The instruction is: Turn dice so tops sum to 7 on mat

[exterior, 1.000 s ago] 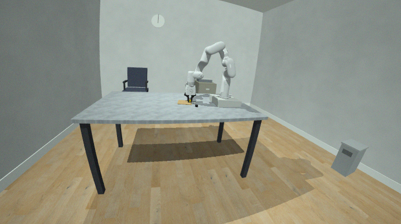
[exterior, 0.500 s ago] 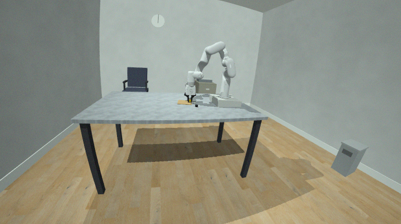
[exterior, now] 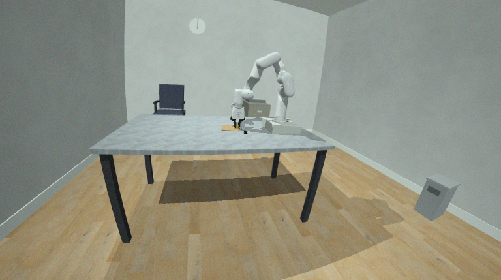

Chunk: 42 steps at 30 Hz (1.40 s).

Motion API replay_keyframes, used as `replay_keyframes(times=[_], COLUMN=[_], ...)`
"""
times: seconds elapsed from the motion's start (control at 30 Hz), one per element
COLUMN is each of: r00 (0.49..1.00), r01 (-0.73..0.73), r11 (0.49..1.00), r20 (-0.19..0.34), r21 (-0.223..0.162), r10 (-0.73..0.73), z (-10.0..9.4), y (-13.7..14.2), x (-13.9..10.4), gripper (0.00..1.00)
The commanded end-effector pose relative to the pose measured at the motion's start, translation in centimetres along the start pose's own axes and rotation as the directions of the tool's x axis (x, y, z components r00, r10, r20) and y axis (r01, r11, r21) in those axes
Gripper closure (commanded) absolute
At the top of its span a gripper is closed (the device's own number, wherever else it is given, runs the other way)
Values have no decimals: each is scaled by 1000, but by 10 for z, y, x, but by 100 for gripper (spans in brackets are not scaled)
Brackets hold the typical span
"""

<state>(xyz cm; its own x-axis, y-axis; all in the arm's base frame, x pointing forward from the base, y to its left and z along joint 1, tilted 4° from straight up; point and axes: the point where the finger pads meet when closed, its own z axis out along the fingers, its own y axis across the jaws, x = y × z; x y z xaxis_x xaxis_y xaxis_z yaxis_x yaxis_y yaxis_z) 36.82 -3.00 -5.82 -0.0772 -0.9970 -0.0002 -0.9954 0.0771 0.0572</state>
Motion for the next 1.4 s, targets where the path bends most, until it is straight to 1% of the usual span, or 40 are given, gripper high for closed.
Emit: replay_keyframes(times=[0.0, 1.33, 1.37], r00=[1000, 1000, 1000], r01=[0, 0, 0], r11=[1000, 1000, 1000], r20=[0, 0, 0], r21=[3, 3, 3], r10=[0, 0, 0], z=[0, 0, 0], y=[-1, -1, -1], x=[0, 0, 0], gripper=[85, 85, 81])
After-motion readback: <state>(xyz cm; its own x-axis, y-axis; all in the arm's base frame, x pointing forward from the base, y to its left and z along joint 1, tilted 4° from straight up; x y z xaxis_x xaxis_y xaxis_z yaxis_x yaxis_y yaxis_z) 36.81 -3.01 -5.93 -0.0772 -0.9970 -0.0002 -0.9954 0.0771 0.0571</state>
